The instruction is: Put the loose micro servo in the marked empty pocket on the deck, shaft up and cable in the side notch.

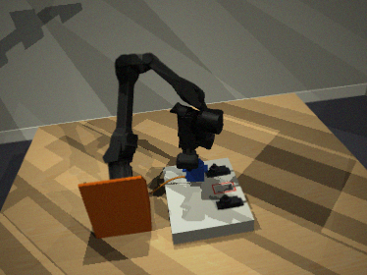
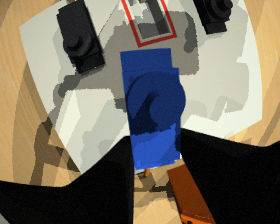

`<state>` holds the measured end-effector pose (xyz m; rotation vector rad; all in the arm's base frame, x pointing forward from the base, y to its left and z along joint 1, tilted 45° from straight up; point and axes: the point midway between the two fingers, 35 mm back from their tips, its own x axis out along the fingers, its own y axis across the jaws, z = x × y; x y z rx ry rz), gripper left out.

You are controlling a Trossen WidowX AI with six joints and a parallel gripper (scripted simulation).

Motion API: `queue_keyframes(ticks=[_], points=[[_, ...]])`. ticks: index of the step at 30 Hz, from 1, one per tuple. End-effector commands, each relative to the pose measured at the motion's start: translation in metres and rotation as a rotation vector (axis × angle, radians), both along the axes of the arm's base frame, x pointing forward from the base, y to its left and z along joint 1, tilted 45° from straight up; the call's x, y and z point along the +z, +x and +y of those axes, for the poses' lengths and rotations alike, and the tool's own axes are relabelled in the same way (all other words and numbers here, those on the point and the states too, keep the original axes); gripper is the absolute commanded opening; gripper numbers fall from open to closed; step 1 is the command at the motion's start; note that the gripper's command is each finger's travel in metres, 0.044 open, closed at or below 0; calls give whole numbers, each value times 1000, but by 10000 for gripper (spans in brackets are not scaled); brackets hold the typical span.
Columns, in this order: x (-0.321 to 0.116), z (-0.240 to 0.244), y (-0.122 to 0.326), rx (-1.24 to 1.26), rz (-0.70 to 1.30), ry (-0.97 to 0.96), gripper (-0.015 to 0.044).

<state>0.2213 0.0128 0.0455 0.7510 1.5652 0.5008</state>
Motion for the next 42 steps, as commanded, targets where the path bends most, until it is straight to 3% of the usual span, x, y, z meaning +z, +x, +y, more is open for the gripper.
queue_keyframes(ticks=[1,15,42], points=[[-11,-16,4,-6,-14,-10,0],[-25,-30,5,-46,26,-12,0],[-25,-30,5,-696,682,-24,0]])
